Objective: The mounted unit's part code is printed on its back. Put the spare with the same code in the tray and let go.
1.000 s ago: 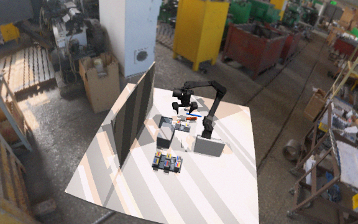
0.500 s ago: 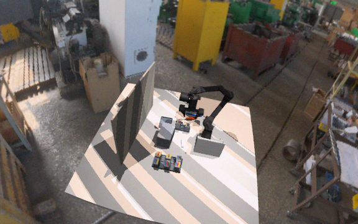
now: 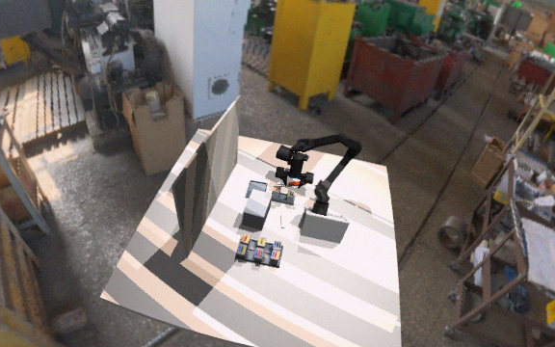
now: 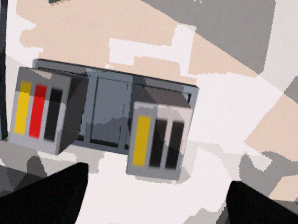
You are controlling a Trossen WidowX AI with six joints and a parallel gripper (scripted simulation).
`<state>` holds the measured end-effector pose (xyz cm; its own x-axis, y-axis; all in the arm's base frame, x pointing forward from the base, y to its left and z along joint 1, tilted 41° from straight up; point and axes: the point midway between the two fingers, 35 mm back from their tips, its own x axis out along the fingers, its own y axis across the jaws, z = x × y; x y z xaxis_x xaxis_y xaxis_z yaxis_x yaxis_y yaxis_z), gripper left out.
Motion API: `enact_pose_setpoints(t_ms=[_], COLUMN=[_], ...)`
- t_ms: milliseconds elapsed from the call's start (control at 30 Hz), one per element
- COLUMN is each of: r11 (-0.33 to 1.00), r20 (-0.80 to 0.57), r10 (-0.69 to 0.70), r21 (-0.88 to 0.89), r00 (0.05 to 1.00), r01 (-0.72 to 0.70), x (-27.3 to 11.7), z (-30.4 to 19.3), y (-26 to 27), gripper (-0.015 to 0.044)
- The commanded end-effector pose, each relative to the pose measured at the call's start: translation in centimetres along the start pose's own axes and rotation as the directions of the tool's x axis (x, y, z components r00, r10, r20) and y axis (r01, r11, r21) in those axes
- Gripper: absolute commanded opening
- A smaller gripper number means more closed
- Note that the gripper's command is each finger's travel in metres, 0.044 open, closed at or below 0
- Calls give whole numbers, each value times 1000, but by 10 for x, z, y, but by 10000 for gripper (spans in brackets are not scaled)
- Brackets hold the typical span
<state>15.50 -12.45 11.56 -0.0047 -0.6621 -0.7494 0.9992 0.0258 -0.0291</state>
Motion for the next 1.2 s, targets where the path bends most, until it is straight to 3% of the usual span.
enact_pose_setpoints(t_ms=[0,1167], r11=[1000,1000], r20=[-4,-6], r10=[-3,-3], r21=[-6,-5], r00=[1000,1000], r01=[3,3], x=[5,62], z=[-1,-2], y=[0,2], gripper=[300,300])
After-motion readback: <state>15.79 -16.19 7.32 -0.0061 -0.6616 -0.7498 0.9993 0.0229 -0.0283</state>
